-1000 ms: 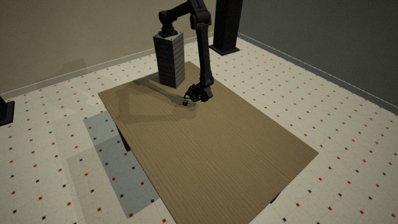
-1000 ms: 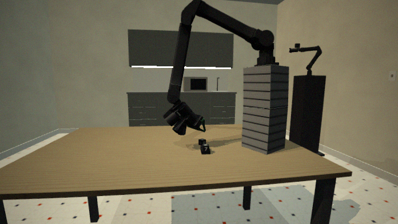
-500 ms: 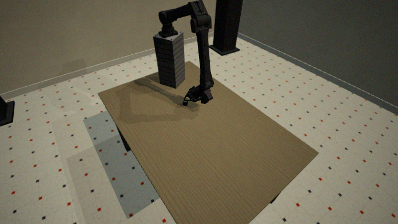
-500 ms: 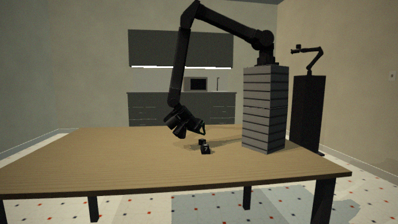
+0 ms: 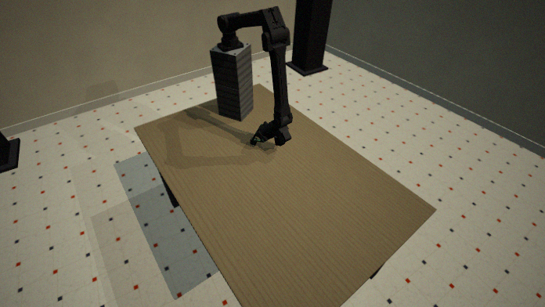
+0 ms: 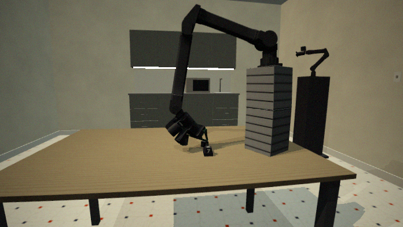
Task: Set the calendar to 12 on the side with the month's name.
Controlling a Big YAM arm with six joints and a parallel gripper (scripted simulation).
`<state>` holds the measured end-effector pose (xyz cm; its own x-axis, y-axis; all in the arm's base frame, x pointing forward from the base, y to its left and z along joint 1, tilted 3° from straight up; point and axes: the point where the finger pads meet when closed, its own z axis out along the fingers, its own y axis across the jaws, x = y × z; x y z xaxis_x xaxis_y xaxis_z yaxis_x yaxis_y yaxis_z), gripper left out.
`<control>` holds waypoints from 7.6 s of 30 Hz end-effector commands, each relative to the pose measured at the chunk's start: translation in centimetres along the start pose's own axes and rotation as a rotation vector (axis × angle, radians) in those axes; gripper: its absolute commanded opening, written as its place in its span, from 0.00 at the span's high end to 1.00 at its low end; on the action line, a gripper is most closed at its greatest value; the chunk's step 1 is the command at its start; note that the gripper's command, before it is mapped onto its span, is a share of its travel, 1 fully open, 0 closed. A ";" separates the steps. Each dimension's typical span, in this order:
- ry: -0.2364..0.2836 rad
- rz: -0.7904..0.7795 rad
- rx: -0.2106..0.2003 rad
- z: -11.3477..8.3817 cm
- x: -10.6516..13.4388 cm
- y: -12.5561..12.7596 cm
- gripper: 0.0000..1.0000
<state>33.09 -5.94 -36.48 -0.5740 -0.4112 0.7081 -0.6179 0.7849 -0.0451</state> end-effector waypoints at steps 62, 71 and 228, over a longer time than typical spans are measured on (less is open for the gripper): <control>-0.014 0.010 -0.001 1.2 -1.6 -0.9 0.56; -0.014 0.010 -0.002 1.2 -1.6 -0.9 0.75; -1.399 0.006 0.007 -2.2 4.3 -0.4 0.75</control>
<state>32.30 -6.19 -31.45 -0.6471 -0.5305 -0.5476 -0.6190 0.7849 -0.0289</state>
